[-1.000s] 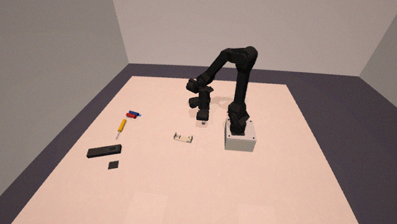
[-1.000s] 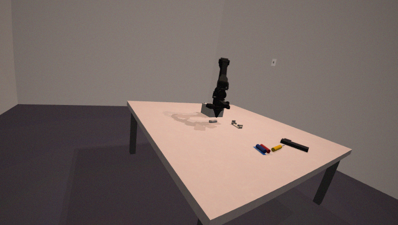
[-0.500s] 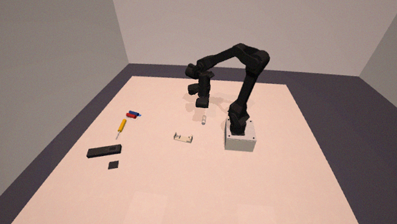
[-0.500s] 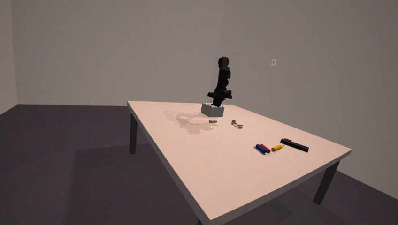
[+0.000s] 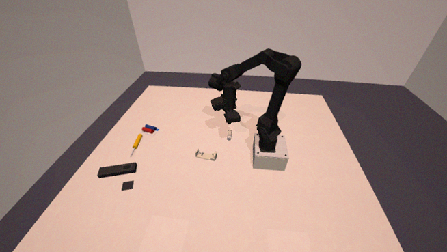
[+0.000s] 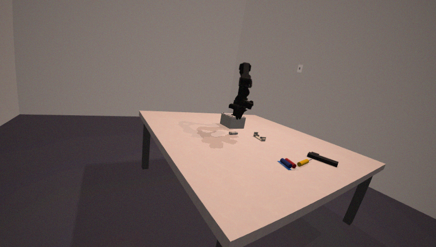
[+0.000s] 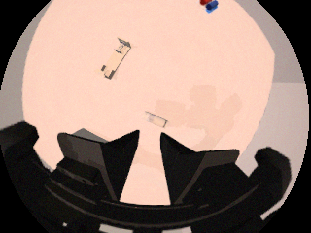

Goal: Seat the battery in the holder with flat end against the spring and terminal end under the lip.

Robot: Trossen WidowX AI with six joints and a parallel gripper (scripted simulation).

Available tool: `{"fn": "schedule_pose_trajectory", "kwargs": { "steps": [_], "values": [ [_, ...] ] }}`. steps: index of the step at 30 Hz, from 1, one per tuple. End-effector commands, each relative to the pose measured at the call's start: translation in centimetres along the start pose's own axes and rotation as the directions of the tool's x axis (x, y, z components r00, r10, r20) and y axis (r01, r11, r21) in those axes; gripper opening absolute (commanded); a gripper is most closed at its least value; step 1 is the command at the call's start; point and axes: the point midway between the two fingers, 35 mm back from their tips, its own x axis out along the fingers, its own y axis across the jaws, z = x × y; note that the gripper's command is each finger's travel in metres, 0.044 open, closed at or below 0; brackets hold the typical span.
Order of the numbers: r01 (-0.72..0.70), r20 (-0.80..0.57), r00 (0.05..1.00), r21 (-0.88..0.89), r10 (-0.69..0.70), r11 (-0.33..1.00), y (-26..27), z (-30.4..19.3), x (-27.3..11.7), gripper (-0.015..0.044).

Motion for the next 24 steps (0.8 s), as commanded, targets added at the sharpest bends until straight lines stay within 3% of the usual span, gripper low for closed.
{"fn": "schedule_pose_trajectory", "kwargs": {
  "steps": [1, 7, 12, 24],
  "values": [
    [-0.009, -0.009, 1.000, -0.285, 0.007, 0.958, -0.3, -0.3, 1.5, 0.0210],
    [-0.012, -0.011, 1.000, -0.749, 0.006, 0.663, -0.9, -0.7, 3.9, 0.0231],
    [-0.014, -0.013, 1.000, -0.947, 0.006, 0.320, -1.2, -1.0, 5.5, 0.0231],
    [-0.014, -0.013, 1.000, -0.952, 0.006, 0.305, -1.2, -1.0, 5.7, 0.0231]
  ]
}}
